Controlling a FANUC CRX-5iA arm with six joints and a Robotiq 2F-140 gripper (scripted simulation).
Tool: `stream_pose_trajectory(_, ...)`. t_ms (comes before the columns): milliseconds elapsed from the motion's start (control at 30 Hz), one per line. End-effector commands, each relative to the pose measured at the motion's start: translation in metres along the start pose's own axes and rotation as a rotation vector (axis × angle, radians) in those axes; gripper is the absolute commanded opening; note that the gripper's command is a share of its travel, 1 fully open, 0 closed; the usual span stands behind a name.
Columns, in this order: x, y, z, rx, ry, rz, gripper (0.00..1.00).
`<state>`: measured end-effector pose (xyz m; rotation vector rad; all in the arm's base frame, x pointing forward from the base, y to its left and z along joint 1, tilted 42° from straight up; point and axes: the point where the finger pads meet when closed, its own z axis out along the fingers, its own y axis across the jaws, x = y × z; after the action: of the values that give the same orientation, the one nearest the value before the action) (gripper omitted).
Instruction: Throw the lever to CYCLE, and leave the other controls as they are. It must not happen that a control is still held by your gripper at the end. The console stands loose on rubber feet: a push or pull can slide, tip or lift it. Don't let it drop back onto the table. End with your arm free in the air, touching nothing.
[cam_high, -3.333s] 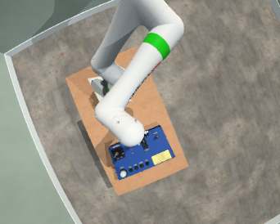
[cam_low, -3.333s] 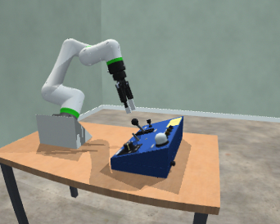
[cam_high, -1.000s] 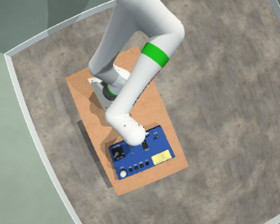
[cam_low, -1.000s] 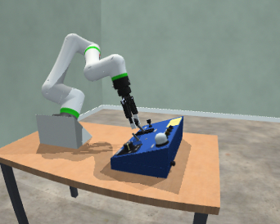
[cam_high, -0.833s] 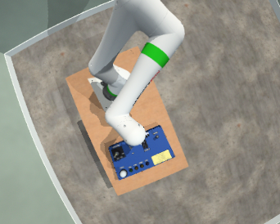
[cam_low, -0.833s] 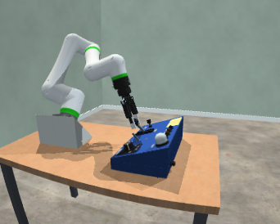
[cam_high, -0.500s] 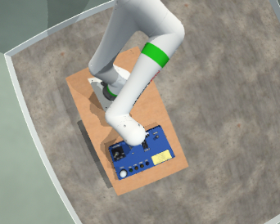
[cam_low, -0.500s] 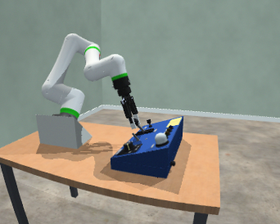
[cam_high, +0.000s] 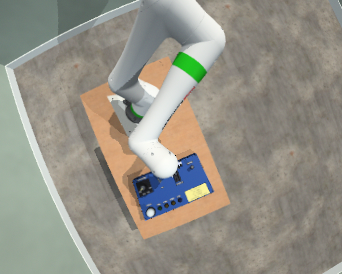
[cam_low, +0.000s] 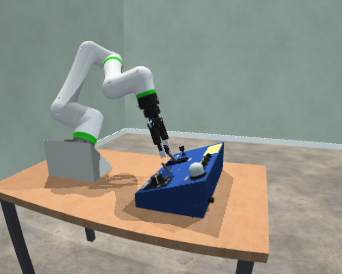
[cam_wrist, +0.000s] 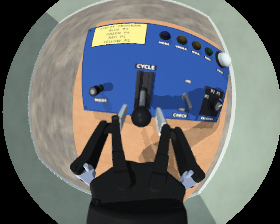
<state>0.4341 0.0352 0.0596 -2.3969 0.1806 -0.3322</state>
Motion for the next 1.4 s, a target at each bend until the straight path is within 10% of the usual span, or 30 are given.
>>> stream_pose_trajectory(0,0.0002,0.0001,-0.0002,0.000,0.000,0.000,0.44)
stream_pose_trajectory(1367,0.0004,0.0002,0.0034,0.000,0.000,0.000,0.44)
